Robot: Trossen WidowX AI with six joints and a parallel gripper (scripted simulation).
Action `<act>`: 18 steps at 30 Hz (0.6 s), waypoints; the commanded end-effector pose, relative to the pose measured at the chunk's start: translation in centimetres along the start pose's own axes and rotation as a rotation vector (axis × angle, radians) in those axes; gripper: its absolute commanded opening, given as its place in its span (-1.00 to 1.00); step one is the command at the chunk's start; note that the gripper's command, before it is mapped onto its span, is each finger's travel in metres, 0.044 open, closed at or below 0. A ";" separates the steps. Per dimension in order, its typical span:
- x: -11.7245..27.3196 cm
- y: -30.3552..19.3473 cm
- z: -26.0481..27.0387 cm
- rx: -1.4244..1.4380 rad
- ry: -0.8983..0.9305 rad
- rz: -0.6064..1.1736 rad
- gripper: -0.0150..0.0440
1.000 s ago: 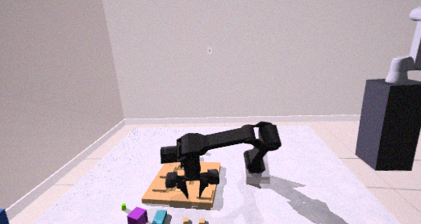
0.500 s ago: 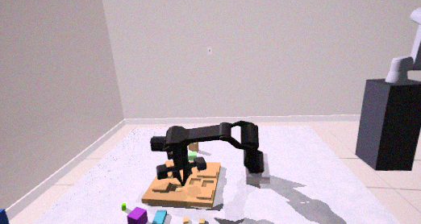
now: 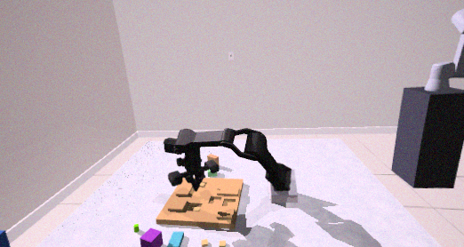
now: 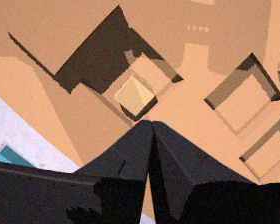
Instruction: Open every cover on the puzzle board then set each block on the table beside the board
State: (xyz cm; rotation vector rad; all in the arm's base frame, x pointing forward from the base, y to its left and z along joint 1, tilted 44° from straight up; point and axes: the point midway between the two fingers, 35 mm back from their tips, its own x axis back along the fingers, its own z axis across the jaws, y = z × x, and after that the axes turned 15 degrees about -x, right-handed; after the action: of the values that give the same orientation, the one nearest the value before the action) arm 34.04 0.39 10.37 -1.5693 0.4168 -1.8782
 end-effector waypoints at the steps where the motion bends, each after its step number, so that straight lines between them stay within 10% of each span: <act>1: -0.4 2.8 0.0 0.088 -0.008 0.002 -0.49; 8: -0.6 6.4 -0.4 0.199 -0.011 0.013 -0.49; 18: -1.2 11.7 -1.8 -0.469 -0.020 0.028 -0.49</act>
State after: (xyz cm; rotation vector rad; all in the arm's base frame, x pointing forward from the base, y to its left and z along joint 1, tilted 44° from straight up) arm 35.74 -6.43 3.75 -1.7107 0.6672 -1.8642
